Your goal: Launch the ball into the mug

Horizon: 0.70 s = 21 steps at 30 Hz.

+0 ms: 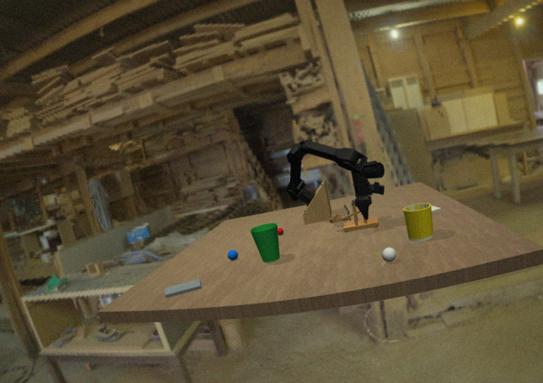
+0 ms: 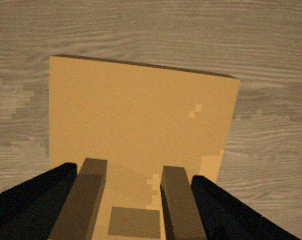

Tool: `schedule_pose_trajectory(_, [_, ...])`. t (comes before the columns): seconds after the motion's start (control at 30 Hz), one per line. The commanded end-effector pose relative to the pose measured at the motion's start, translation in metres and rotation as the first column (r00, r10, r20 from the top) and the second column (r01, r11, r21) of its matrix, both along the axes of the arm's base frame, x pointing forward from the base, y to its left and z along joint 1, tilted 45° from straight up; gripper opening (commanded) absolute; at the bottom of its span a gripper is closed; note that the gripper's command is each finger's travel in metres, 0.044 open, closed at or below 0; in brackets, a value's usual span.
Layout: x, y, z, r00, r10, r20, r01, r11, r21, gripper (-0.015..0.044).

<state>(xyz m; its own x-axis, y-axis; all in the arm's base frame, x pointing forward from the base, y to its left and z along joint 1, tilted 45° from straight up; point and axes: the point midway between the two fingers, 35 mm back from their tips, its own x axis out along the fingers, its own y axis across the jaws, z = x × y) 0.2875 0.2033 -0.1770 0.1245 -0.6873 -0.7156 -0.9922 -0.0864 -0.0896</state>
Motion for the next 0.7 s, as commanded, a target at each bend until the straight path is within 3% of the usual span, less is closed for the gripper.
schedule_pose_trajectory(0.0, [0.000, 0.001, 0.001, 1.000, 0.000, 0.002, 0.000, 1.000, 0.003, 0.0236])
schedule_pose_trajectory(0.27, [-0.001, 0.016, 0.014, 1.000, 0.000, 0.001, 0.000, 1.000, 0.005, 0.0440])
schedule_pose_trajectory(0.47, [-0.014, 0.068, 0.070, 1.000, 0.000, -0.004, 0.000, 1.000, 0.006, 0.0440])
schedule_pose_trajectory(0.67, [-0.012, 0.061, 0.059, 1.000, 0.010, -0.004, -0.010, 1.000, 0.005, 0.0440])
